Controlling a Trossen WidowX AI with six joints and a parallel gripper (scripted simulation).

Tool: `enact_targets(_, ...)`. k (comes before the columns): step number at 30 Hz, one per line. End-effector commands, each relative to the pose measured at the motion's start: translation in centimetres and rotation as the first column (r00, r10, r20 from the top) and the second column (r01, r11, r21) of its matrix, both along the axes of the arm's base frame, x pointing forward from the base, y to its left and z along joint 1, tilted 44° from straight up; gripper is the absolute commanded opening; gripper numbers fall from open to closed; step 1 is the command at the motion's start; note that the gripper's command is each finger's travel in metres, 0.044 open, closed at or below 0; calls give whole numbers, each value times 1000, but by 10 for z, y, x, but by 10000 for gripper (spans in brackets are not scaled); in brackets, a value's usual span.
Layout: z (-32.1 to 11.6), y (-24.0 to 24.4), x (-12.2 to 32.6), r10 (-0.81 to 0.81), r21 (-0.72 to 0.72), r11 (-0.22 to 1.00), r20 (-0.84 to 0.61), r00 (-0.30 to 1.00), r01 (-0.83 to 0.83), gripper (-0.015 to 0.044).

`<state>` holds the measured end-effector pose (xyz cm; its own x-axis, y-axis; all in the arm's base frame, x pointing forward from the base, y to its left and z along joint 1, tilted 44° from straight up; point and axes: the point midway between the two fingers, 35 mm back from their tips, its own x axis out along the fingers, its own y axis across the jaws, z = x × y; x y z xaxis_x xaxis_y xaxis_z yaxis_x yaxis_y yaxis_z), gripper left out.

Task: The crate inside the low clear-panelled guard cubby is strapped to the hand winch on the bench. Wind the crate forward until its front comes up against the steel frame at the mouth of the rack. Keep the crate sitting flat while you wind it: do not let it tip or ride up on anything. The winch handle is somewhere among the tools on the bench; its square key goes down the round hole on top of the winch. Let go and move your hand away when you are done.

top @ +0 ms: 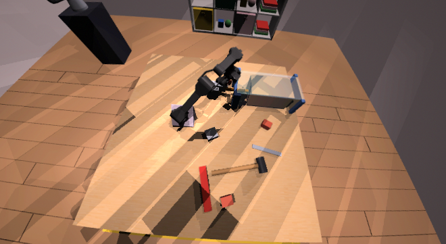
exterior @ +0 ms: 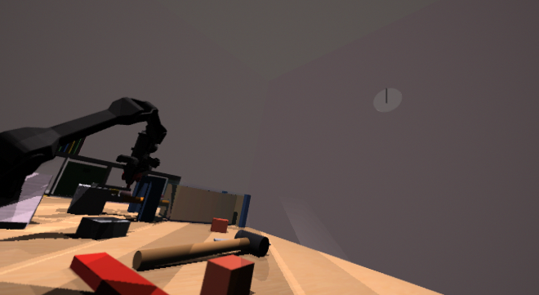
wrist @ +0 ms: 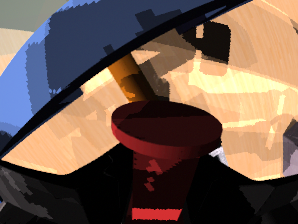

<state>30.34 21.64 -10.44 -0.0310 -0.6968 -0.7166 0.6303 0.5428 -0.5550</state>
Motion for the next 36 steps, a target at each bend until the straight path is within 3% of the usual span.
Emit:
enact_targets(1, -14, 13, 0, -4, 31, 1000, 13, 1000, 3, 0)
enact_targets(29, -22, 25, -3, -1, 8, 1000, 12, 1000, 1, 0)
enact_targets(32, -22, 25, -3, 69, 14, 998, -52, 996, -68, 0)
enact_targets(36, -22, 25, -3, 293, 62, 956, -254, 922, -287, 0)
